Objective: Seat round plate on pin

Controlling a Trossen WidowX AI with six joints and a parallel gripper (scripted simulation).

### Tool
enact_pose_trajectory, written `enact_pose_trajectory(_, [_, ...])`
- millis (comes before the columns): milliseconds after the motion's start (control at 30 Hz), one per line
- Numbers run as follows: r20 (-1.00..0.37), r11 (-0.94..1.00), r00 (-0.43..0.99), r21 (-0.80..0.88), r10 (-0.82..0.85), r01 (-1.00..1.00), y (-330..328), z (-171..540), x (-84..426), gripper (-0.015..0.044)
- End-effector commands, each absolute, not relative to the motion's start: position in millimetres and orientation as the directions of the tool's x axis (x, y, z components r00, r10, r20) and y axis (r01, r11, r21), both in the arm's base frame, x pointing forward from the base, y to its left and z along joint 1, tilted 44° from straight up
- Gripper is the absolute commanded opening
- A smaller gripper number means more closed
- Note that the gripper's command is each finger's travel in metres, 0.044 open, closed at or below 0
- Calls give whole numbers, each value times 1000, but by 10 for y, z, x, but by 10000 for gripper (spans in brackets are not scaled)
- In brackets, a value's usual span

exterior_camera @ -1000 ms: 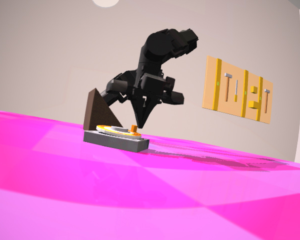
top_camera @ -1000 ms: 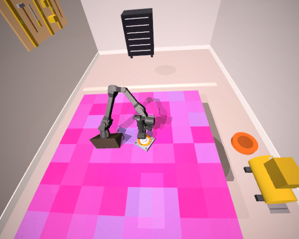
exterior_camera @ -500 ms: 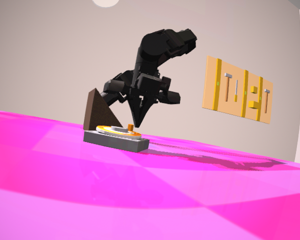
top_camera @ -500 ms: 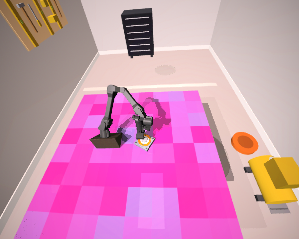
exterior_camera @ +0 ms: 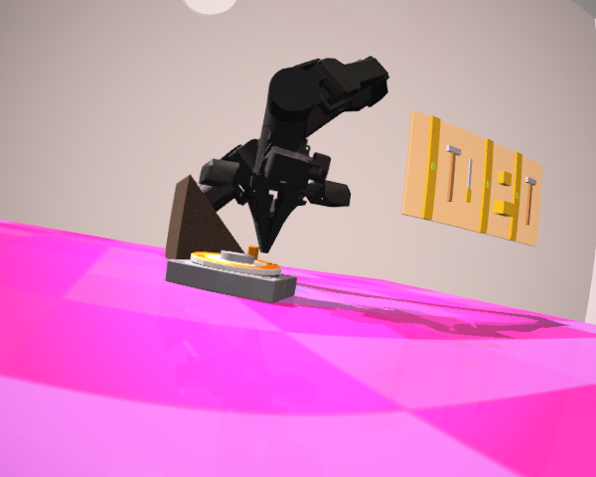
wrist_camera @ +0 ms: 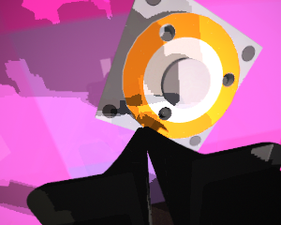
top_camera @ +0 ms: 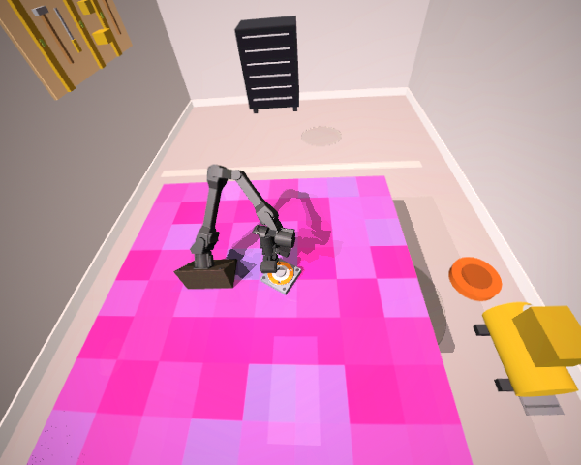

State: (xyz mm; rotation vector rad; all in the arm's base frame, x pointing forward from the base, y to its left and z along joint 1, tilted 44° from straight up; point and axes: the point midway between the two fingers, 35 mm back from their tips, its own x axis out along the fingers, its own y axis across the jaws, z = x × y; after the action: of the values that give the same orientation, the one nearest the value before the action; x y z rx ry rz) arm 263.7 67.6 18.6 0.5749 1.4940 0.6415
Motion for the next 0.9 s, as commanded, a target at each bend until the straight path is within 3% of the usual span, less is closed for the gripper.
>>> enact_pose_trajectory(0, [-717,716,-31,697,697,-31,652,146,2584,0])
enact_pose_trajectory(867, [-712,712,-34,702,701,-19,408,374,2542,0])
